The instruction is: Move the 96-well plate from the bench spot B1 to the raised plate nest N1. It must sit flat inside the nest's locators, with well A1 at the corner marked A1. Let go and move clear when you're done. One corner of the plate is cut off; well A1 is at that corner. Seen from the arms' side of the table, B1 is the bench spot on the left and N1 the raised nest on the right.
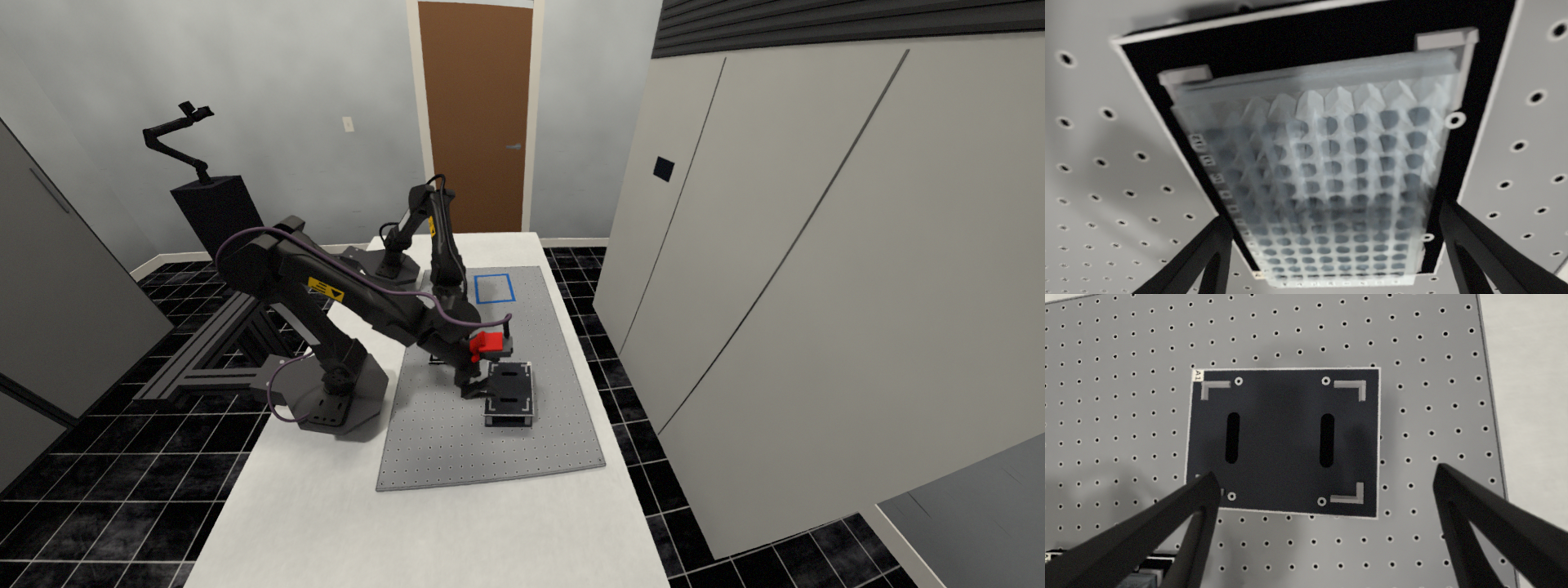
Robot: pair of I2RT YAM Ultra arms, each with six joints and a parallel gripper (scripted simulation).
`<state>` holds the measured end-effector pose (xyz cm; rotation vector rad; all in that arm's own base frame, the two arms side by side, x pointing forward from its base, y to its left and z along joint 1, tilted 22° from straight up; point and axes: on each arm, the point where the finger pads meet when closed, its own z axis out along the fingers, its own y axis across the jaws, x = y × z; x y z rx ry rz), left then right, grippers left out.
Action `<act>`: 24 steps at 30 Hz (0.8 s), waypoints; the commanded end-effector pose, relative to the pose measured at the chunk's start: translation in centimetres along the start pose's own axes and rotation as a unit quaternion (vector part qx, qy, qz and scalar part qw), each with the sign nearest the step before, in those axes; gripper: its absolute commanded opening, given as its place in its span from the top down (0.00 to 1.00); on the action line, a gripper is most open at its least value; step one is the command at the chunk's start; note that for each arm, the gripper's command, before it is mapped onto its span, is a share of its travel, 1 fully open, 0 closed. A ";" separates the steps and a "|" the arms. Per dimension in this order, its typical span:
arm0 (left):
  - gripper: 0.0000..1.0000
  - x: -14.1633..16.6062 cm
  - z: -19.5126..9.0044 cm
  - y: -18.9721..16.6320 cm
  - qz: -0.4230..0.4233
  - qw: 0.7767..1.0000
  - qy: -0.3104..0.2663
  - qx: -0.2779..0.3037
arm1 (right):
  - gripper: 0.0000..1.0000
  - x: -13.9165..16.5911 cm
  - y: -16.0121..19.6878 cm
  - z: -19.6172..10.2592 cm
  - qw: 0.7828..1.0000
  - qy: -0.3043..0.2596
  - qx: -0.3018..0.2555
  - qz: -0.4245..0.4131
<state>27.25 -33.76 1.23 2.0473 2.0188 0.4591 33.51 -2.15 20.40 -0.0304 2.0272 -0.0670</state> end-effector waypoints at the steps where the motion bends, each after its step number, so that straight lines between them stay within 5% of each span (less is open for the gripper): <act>1: 0.00 -1.0 -2.1 0.4 -0.006 1.000 -0.023 -0.018 | 0.00 -2.1 -0.2 -0.8 1.000 -0.029 0.003 0.000; 14: 0.00 -0.8 -4.4 1.1 -0.005 1.000 -0.023 -0.016 | 0.00 -2.1 -0.2 -0.8 1.000 -0.029 0.003 0.000; 22: 0.00 -0.6 -11.9 1.2 -0.006 1.000 -0.023 -0.017 | 0.00 -2.1 -0.2 -0.8 1.000 -0.029 0.003 0.000; 24: 0.00 -0.6 -11.9 1.2 -0.006 1.000 -0.023 -0.017 | 0.00 -2.1 -0.2 -0.8 1.000 -0.029 0.003 0.000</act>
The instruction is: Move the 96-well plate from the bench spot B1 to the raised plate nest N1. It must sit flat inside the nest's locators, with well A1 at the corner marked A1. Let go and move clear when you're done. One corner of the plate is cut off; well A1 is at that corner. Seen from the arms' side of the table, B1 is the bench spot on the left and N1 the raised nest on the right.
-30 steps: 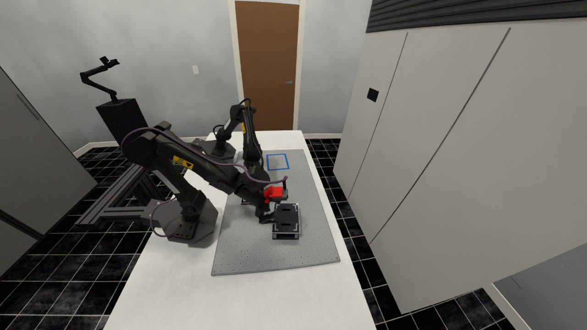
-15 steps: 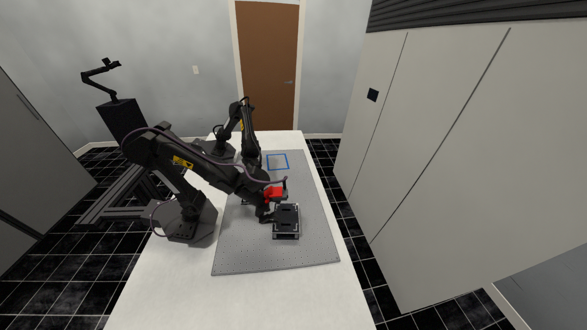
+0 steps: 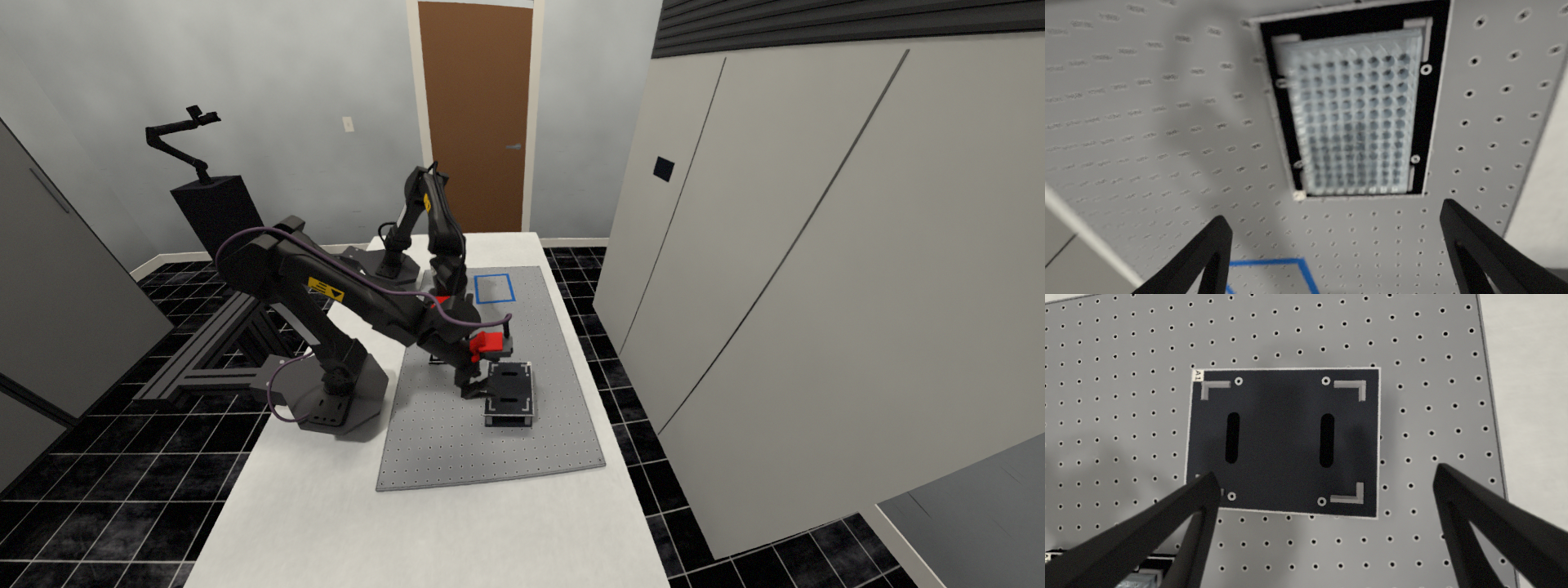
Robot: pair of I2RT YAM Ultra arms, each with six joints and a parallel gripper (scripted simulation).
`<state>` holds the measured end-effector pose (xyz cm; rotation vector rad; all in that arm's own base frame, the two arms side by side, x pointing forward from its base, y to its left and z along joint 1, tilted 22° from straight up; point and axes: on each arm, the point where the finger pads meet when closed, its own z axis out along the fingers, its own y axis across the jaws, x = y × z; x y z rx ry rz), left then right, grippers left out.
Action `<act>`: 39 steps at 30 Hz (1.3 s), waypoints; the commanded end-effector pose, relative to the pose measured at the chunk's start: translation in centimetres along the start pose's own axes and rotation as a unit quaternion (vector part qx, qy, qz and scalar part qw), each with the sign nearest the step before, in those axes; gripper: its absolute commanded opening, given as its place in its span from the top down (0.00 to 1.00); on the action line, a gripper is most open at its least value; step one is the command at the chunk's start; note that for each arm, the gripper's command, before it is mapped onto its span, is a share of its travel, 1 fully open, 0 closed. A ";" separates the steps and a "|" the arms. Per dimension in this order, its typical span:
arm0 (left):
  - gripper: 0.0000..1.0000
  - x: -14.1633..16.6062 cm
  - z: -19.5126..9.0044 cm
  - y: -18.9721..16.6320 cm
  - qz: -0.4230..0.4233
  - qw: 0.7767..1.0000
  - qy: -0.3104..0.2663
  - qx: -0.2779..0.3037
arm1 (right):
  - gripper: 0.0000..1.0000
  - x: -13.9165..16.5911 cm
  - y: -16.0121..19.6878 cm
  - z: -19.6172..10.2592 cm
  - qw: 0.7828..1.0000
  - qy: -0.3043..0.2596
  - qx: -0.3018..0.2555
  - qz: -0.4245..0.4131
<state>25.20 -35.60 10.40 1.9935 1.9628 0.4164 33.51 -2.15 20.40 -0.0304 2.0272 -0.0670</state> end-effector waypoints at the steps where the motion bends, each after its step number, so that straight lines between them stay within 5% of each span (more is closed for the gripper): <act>1: 0.00 0.6 -2.3 -0.7 0.004 1.000 0.019 0.014 | 0.00 -2.1 -0.2 -0.8 1.000 -0.029 0.003 0.000; 8: 0.00 1.5 -0.2 -1.7 0.012 0.999 0.040 0.032 | 0.00 -2.1 -0.2 -0.8 1.000 -0.029 0.003 0.000; 18: 0.00 2.0 -1.2 1.2 -0.072 0.997 -0.015 -0.024 | 0.00 -2.1 -0.2 -0.8 1.000 -0.029 0.003 0.000; 24: 0.00 7.6 -2.4 3.3 -0.181 0.979 -0.058 -0.072 | 0.00 -1.9 0.8 -0.5 0.999 -0.030 0.009 -0.013; 34: 0.00 15.0 -4.1 5.4 -0.307 0.937 -0.115 -0.118 | 0.00 2.3 7.8 0.6 0.996 0.008 -0.039 -0.082; 39: 0.00 20.2 -5.3 7.3 -0.399 0.889 -0.161 -0.158 | 0.00 5.4 13.0 -0.1 0.986 0.021 -0.080 -0.144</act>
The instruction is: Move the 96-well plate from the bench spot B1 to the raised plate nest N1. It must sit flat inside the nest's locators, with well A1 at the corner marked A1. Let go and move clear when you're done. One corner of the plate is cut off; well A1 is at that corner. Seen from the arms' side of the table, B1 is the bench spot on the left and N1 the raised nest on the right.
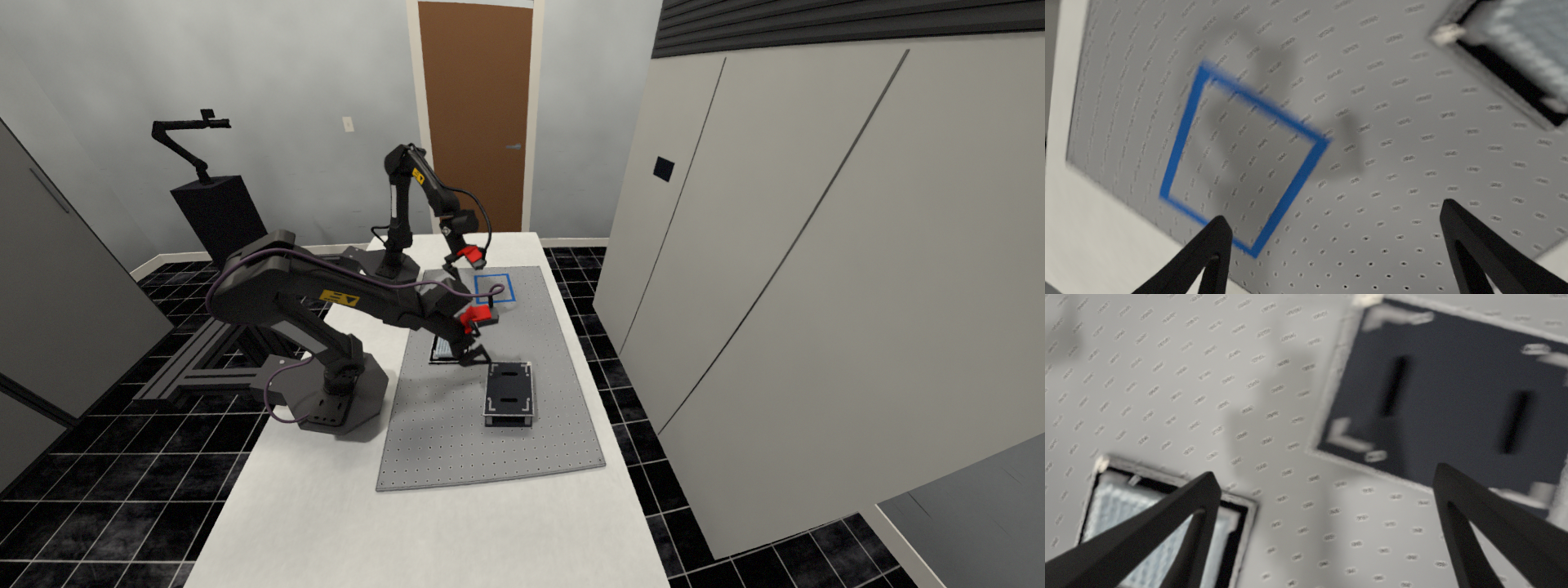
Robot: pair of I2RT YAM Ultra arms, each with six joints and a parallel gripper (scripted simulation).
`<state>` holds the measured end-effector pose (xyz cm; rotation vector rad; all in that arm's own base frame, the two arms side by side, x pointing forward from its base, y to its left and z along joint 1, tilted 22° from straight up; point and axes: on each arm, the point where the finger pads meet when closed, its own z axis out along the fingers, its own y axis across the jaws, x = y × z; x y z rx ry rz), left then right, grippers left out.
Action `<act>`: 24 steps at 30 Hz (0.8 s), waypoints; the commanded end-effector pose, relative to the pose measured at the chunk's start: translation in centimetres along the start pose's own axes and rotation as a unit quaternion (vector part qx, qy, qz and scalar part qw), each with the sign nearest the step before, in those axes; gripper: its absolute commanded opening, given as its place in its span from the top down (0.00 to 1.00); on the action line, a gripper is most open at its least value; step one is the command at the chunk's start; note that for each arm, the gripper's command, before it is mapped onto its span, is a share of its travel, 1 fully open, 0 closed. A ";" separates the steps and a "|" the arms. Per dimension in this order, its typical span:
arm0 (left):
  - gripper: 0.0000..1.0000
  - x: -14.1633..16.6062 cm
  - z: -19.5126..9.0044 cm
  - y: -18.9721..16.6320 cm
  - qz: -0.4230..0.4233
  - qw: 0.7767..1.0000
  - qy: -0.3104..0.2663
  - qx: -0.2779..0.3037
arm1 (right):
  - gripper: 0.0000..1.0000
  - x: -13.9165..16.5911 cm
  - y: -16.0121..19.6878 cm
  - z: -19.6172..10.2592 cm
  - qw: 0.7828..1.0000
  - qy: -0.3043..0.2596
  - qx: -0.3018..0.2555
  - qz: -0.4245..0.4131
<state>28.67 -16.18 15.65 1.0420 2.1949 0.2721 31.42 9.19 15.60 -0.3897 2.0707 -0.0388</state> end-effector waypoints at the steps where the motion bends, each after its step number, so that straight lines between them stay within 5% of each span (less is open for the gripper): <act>1: 0.00 -0.7 -1.2 3.2 -0.085 0.993 -0.083 -0.021 | 0.00 0.8 2.5 0.3 0.999 -0.001 0.003 -0.035; 10: 0.00 3.0 -2.8 11.1 -0.244 0.954 -0.155 -0.081 | 0.00 4.2 9.9 -1.1 0.989 0.002 -0.051 -0.137; 24: 0.00 7.6 -3.6 17.9 -0.370 0.899 -0.180 -0.148 | 0.00 7.4 14.7 -3.2 0.971 -0.004 -0.105 -0.215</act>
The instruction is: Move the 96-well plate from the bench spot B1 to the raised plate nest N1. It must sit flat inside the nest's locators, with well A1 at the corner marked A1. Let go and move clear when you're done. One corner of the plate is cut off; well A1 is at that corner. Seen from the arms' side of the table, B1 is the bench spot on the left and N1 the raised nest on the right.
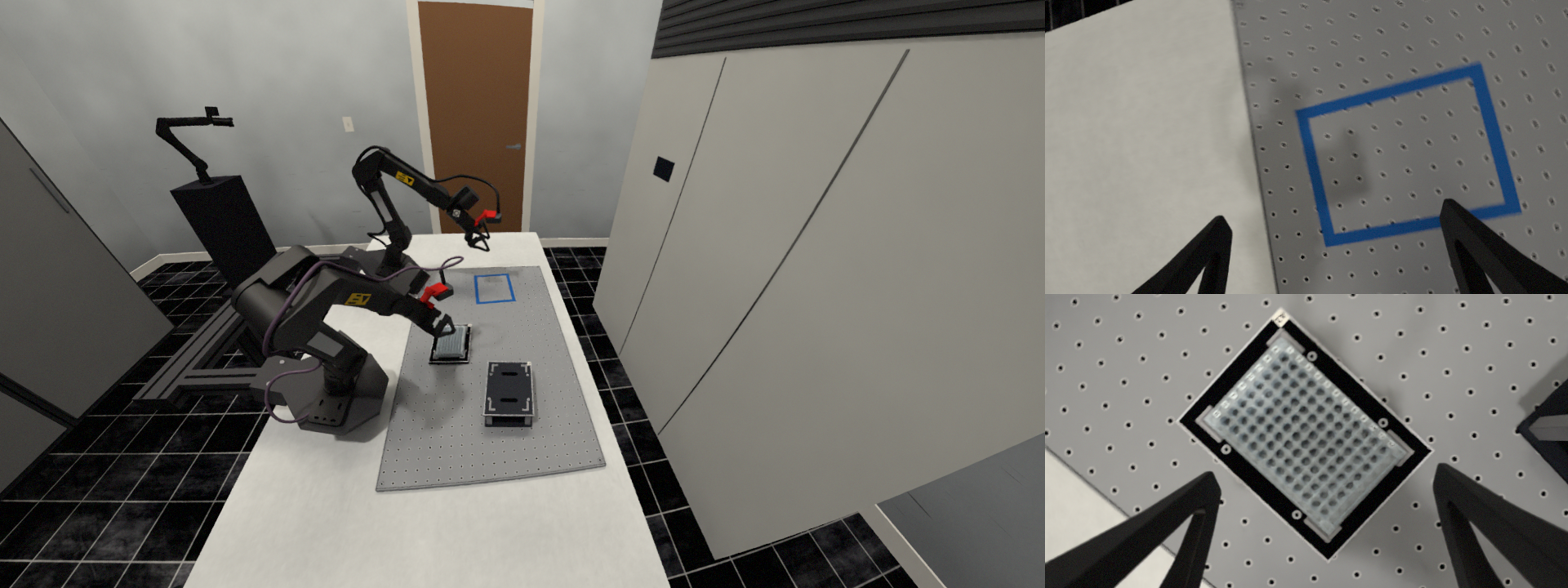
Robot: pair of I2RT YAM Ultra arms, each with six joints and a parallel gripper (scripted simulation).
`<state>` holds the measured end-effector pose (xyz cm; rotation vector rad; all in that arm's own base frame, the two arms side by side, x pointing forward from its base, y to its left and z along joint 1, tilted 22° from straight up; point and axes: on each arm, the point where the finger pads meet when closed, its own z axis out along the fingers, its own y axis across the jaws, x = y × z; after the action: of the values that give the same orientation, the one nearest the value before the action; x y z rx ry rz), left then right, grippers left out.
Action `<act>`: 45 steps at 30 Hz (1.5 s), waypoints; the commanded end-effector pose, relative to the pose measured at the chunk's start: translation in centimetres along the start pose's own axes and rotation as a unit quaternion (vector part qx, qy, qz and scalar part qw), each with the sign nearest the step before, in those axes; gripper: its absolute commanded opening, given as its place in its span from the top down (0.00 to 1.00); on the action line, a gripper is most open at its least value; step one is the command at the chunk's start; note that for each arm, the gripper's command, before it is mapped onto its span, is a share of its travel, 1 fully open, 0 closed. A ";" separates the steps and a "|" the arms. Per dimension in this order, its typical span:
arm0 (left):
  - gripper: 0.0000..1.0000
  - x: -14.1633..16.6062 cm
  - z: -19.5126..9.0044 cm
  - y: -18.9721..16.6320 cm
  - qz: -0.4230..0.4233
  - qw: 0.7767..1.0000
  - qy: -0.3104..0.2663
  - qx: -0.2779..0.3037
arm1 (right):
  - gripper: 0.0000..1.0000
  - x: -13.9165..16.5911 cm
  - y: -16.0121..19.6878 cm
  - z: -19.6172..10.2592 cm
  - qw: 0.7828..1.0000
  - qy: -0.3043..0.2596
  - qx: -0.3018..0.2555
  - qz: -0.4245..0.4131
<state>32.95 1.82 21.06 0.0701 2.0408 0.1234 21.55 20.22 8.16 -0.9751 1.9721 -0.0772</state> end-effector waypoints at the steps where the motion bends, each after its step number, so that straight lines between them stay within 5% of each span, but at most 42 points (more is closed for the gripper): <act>1: 0.00 -1.7 0.1 0.2 -0.031 0.999 -0.040 0.016 | 0.00 -0.5 0.3 -0.1 1.000 -0.012 0.005 0.002; 14: 0.00 -1.3 0.2 0.6 -0.027 0.999 -0.031 0.007 | 0.00 -0.8 0.2 -0.2 1.000 -0.016 0.005 0.004; 22: 0.00 -1.3 0.2 0.6 -0.027 0.999 -0.031 0.007 | 0.00 1.5 1.3 0.1 0.993 0.058 -0.049 -0.095; 35: 0.00 -1.3 0.2 0.6 -0.027 0.999 -0.031 0.007 | 0.00 1.2 0.6 1.9 0.919 0.225 -0.146 -0.289; 45: 0.00 -1.3 0.2 0.6 -0.027 0.999 -0.031 0.007 | 0.00 0.1 0.7 3.1 0.884 0.269 -0.169 -0.344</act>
<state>33.35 2.42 21.92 0.0275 2.0003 0.0890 23.33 21.26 5.34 -1.9404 2.0681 -0.4342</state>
